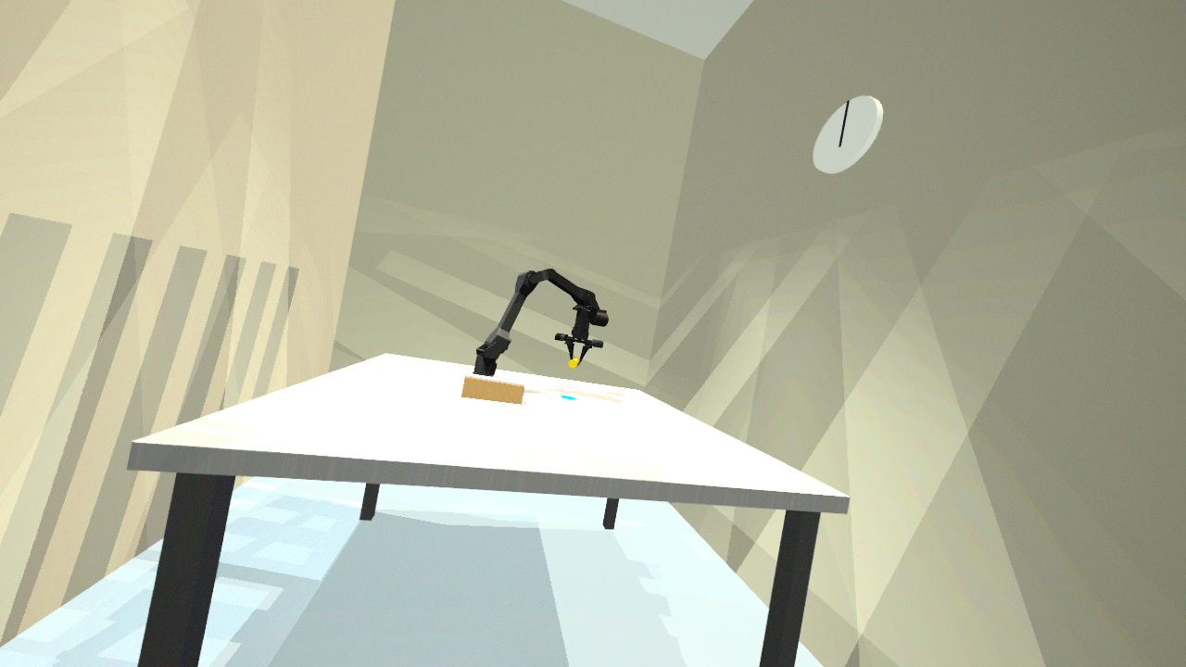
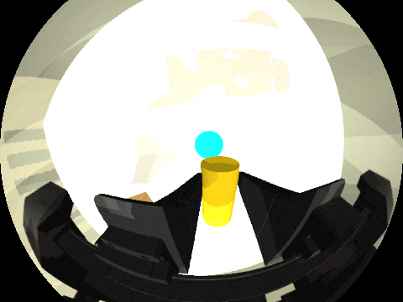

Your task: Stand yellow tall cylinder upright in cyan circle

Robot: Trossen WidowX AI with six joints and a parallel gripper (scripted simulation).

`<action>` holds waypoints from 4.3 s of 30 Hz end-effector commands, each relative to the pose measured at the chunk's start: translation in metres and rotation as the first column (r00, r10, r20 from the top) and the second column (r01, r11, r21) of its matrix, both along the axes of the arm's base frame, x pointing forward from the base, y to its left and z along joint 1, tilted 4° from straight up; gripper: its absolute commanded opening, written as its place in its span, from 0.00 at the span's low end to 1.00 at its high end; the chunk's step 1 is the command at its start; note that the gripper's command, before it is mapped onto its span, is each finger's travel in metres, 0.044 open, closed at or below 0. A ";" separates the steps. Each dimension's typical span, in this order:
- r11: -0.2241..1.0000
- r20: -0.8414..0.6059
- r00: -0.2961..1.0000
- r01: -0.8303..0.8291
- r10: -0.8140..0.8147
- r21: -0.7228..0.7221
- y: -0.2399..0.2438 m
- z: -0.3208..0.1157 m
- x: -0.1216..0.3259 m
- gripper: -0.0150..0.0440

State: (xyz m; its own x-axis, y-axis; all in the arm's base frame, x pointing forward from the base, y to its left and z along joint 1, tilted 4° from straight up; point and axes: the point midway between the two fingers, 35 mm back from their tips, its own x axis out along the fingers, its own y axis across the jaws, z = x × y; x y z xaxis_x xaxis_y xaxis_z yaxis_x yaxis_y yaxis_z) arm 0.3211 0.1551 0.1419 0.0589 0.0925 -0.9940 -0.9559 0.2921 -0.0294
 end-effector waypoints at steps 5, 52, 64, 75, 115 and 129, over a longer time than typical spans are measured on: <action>0.998 0.017 0.999 0.028 -0.029 0.055 0.004 -0.007 0.008 0.43; 0.916 0.092 0.976 0.153 -0.200 0.370 0.020 -0.033 0.050 0.43; 0.880 0.103 0.967 0.166 -0.235 0.445 0.021 -0.037 0.059 0.43; 0.842 0.110 0.959 0.172 -0.263 0.511 0.022 -0.040 0.066 0.43; 0.685 0.127 0.934 0.147 -0.333 0.713 0.019 -0.042 0.083 0.43; 0.627 0.133 0.929 0.124 -0.346 0.770 0.016 -0.041 0.085 0.43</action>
